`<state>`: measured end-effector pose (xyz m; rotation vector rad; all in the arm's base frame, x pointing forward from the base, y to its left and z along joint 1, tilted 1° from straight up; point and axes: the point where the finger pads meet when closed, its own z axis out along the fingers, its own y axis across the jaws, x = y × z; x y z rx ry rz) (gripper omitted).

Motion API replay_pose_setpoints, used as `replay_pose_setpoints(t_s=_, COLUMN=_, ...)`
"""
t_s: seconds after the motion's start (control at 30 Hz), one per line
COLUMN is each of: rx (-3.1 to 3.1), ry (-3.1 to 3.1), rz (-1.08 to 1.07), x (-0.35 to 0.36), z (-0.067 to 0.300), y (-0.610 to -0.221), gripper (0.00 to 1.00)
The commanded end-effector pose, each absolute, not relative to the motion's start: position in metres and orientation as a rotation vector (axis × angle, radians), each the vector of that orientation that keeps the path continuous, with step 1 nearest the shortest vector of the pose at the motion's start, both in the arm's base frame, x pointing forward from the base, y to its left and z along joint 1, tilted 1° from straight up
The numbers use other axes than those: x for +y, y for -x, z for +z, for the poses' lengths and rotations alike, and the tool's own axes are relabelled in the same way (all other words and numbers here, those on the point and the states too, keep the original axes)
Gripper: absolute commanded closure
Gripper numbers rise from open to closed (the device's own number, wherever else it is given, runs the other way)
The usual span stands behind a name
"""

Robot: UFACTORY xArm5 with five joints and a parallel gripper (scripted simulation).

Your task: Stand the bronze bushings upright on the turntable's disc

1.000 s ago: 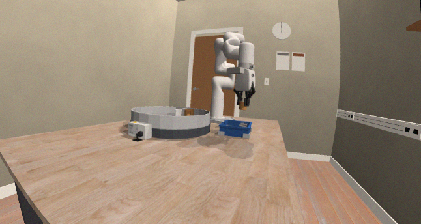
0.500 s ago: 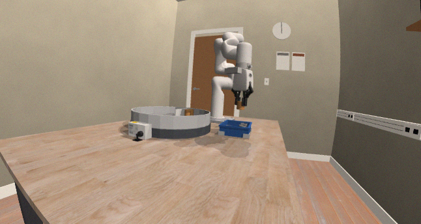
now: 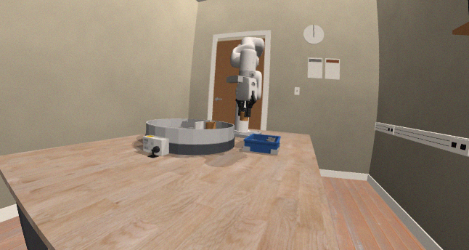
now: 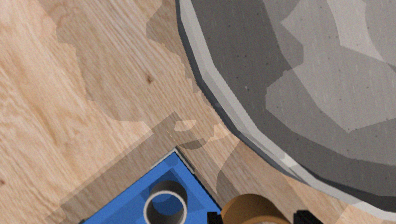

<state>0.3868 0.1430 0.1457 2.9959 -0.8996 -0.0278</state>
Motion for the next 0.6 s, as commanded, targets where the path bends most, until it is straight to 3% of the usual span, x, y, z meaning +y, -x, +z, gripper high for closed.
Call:
replay_pose_setpoints(t_s=0.0, rx=-0.893, ry=-3.008, rz=-0.011, x=0.085, z=0.149, y=-0.388, gripper=1.00)
replay_pose_setpoints(t_s=0.57, rx=-0.894, ry=-3.009, rz=-0.013, x=-0.013, z=0.149, y=-0.385, gripper=1.00)
